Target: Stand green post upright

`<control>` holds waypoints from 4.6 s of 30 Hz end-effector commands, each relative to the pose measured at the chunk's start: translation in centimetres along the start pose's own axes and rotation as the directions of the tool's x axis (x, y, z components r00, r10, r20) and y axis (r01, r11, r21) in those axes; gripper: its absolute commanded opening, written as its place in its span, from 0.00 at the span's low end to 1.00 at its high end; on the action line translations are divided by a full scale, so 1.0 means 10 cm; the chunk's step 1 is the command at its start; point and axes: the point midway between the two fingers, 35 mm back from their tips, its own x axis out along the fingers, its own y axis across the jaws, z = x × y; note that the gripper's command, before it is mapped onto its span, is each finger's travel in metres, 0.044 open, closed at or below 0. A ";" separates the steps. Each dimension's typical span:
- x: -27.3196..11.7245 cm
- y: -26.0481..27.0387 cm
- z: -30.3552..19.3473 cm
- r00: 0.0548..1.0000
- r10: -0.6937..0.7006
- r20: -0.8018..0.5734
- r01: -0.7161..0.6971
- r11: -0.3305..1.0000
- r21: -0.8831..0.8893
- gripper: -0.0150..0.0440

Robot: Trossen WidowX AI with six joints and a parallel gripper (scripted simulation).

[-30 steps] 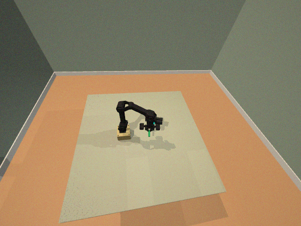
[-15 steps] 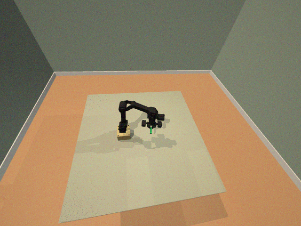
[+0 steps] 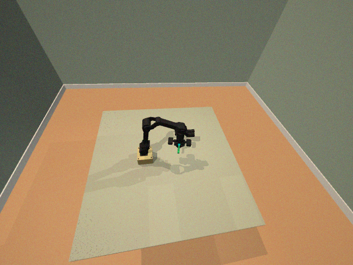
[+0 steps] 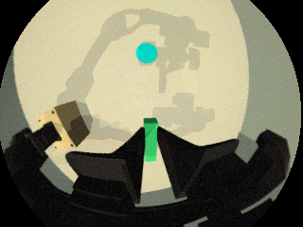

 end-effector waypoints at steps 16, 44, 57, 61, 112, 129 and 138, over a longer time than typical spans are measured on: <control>-0.03 -0.11 0.47 1.000 0.003 0.007 -0.004 0.998 0.058 0.29; -0.04 -0.10 1.20 1.000 0.009 0.016 -0.011 0.990 0.138 0.29; -0.04 -0.05 1.49 1.000 0.011 0.019 -0.014 0.986 0.168 0.29; -0.02 -0.06 1.50 0.999 0.010 0.033 -0.015 0.984 0.177 0.29; 0.34 -0.34 1.64 0.926 -0.058 0.373 -0.082 0.933 0.350 0.29; 0.41 -0.42 1.65 0.876 -0.091 0.473 -0.112 0.916 0.385 0.29; 0.44 -0.45 1.65 0.845 -0.110 0.523 -0.129 0.908 0.398 0.29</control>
